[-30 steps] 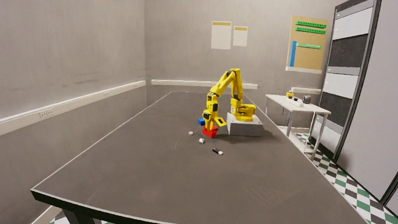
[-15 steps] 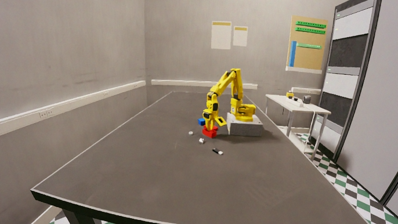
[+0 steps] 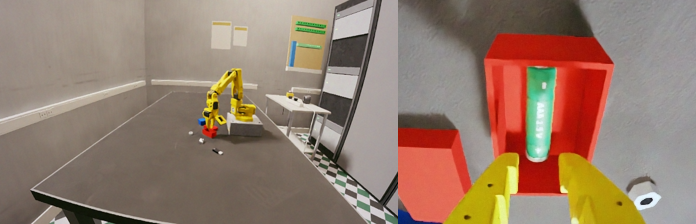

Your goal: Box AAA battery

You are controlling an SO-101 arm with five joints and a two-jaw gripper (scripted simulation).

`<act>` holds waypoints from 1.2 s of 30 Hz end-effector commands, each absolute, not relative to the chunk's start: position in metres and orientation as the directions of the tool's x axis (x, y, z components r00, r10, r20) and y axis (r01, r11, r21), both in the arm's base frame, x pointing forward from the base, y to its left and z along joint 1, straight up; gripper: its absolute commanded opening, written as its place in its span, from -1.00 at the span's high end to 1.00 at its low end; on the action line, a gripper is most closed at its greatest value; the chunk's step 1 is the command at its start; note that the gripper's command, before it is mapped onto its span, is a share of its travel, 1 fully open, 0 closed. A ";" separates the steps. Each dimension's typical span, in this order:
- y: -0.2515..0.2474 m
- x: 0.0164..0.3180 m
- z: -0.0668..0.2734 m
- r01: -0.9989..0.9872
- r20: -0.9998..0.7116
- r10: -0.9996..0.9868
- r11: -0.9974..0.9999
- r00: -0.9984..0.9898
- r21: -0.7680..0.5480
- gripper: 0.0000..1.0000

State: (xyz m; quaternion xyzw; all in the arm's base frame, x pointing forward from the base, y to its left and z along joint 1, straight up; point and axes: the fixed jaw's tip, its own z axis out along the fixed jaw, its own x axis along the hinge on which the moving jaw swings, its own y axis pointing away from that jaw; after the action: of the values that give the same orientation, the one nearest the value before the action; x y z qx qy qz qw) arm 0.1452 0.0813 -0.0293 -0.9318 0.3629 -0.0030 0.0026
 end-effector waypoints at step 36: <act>0.084 0.146 -0.017 -0.674 0.007 -0.674 -0.738 0.738 -0.022 0.85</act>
State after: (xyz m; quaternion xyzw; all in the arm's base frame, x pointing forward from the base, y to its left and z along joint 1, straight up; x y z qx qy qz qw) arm 0.1449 0.0811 -0.0214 -0.9319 0.3628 -0.0027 0.0023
